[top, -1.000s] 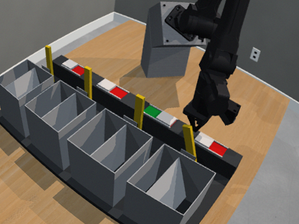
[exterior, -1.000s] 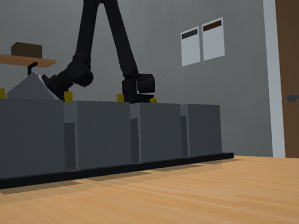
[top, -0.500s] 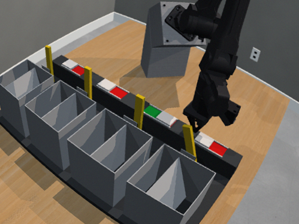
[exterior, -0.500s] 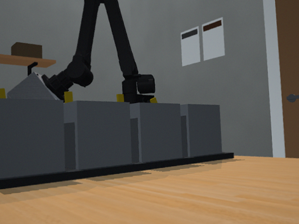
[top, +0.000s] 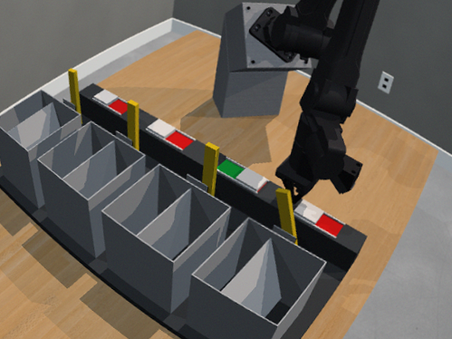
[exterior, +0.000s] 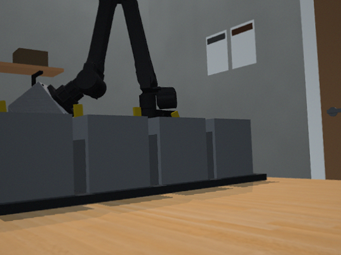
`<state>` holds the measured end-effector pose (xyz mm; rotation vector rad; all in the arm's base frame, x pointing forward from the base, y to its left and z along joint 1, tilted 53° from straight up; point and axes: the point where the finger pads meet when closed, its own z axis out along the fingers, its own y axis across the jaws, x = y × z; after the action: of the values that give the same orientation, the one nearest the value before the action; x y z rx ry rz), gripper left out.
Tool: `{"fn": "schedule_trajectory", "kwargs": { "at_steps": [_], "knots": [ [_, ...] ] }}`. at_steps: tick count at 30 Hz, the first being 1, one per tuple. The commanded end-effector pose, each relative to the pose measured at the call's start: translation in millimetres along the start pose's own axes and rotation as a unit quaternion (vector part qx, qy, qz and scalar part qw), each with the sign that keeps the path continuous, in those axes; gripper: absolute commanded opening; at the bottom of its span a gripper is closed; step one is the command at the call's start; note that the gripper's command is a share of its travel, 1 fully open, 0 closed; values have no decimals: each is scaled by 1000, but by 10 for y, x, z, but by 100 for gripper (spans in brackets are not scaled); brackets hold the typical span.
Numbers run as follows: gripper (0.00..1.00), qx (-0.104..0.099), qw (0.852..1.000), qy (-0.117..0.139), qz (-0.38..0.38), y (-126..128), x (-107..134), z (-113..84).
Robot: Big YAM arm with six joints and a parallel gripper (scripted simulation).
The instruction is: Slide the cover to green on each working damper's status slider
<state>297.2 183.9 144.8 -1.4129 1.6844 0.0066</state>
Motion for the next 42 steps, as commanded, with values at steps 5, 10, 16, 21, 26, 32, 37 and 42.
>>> {"fn": "schedule_trajectory", "kwargs": {
  "at_steps": [5,10,16,21,26,32,37,42],
  "knots": [
    [0,-5,1000,2,3,15,-2,55],
    [0,-5,1000,2,3,15,-2,55],
    [0,-5,1000,2,3,15,-2,55],
    [0,-5,1000,2,3,16,-7,55],
    [0,-5,1000,2,2,15,-13,55],
    [0,-5,1000,1,2,10,-26,54],
    [0,-5,1000,1,2,-2,-42,51],
    [0,-4,1000,1,3,-21,-63,46]
  ]
}}
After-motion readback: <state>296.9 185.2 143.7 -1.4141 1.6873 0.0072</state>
